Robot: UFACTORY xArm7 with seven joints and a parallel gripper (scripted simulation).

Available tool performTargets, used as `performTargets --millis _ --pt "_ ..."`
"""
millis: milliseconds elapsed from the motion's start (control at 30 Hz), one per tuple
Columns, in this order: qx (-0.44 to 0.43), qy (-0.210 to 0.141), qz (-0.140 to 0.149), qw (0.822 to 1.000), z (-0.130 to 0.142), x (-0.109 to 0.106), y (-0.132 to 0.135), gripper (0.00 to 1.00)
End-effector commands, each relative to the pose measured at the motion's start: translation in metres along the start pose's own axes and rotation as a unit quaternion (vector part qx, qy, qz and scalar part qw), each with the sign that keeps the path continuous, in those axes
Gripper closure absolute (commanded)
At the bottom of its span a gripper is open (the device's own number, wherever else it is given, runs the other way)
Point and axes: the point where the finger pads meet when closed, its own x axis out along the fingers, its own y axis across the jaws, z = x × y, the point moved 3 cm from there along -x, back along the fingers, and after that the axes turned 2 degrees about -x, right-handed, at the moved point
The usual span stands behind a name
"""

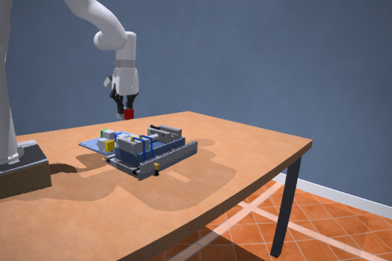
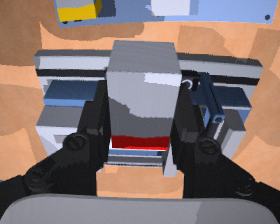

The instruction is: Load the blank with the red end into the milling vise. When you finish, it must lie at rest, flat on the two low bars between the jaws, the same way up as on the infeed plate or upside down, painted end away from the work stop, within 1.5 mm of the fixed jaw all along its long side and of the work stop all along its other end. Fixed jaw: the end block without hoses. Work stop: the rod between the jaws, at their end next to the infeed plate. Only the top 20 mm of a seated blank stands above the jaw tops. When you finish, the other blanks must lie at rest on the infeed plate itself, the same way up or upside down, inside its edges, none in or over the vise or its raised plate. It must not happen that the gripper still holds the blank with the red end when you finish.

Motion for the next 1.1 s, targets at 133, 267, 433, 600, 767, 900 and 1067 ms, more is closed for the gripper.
performTargets --millis 133,267,433,600,767,900,1067 --pt "0.002 -0.001 0.002 1.000 0.036 -0.001 0.019 1.00" --pt "0.002 -0.001 0.002 1.000 0.041 -0.001 0.022 1.00" --pt "0.002 -0.001 0.002 1.000 0.044 -0.001 0.023 1.00" --pt "0.002 -0.001 0.002 1.000 0.066 0.000 0.035 1.00" --pt "0.002 -0.001 0.002 1.000 0.084 0.000 0.044 1.00" --pt "0.002 -0.001 0.002 1.000 0.084 0.000 0.044 1.00" --pt "0.002 -0.001 0.003 1.000 0.098 0.001 0.051 1.00"
